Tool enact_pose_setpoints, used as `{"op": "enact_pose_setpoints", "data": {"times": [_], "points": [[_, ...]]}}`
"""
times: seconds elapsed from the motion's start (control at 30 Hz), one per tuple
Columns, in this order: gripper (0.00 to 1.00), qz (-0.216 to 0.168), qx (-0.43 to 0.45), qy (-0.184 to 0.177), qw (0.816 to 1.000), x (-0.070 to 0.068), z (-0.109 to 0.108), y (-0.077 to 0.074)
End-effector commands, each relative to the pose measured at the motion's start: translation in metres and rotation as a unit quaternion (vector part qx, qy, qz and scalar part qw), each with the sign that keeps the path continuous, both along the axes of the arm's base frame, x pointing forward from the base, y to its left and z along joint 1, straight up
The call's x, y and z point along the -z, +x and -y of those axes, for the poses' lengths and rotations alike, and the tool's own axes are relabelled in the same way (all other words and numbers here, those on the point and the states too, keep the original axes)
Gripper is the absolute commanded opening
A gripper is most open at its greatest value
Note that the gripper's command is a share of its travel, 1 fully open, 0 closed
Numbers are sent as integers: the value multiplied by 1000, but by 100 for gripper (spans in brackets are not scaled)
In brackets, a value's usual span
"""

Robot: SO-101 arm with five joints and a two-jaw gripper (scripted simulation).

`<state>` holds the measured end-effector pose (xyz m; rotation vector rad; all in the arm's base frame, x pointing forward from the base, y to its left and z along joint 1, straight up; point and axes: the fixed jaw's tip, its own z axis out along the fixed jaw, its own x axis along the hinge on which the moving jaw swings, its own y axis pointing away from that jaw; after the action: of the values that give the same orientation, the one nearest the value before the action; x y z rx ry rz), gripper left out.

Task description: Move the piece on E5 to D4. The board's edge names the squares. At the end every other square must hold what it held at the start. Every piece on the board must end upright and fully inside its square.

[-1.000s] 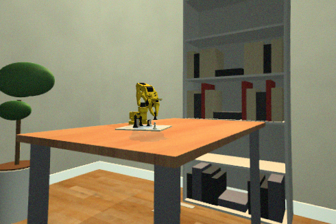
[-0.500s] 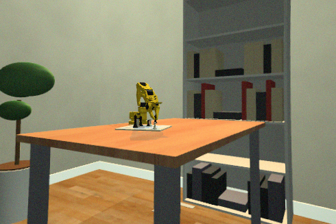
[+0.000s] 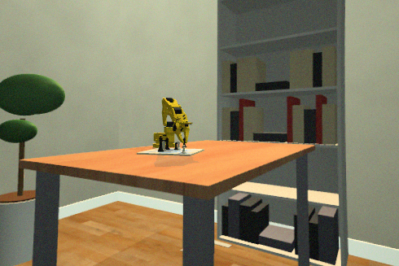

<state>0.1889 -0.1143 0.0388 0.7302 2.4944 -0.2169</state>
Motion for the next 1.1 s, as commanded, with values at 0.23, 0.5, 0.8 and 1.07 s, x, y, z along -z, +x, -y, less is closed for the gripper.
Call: {"op": "enact_pose_setpoints", "data": {"times": [0.23, 0.5, 0.8, 1.07], "points": [[0, -6, 3, 3, 1000, 7, -1, -5], [0, -6, 3, 3, 1000, 4, 0, -4], [0, -6, 3, 3, 1000, 4, 0, -4], [0, -5, 3, 3, 1000, 0, 1, -3]]}}
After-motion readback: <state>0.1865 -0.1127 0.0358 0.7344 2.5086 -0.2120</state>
